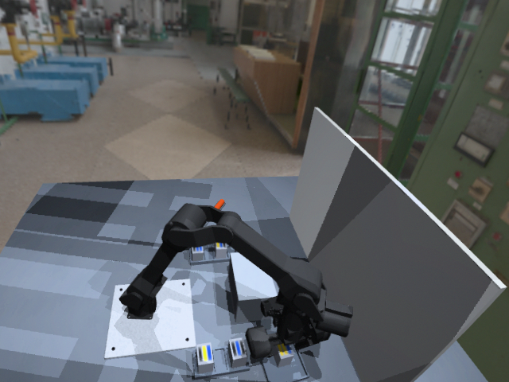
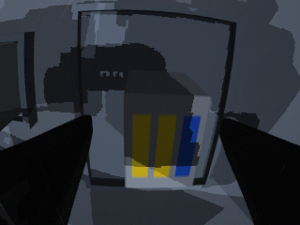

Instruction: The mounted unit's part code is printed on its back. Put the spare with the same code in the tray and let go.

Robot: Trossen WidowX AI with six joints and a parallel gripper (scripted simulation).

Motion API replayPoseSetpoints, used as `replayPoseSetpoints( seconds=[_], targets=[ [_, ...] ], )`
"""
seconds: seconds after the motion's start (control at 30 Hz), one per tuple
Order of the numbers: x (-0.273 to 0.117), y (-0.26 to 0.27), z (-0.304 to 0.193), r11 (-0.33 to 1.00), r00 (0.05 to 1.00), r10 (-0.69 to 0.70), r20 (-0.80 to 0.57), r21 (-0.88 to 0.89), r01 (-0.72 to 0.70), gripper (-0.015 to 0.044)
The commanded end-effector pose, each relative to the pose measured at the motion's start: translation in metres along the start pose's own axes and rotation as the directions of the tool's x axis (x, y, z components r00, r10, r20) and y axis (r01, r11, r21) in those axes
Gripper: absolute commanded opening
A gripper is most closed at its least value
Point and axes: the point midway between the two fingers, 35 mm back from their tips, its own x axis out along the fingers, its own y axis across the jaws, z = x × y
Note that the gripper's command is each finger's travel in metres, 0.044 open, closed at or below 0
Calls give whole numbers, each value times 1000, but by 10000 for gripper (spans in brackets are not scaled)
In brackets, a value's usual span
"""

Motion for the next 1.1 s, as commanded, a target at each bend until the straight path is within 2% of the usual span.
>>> replayPoseSetpoints(
  seconds=[0.0,0.07,0.33,1.07],
  targets=[
    [0,0,0,1000,1000,0,1,0,0,440],
    [-9,-1,-1,1000,1000,1,0,0,-1,440],
    [-104,0,0,1000,1000,5,-2,2,-5,440],
    [-102,-2,-1,1000,1000,-9,-6,3,9,440]
  ],
)
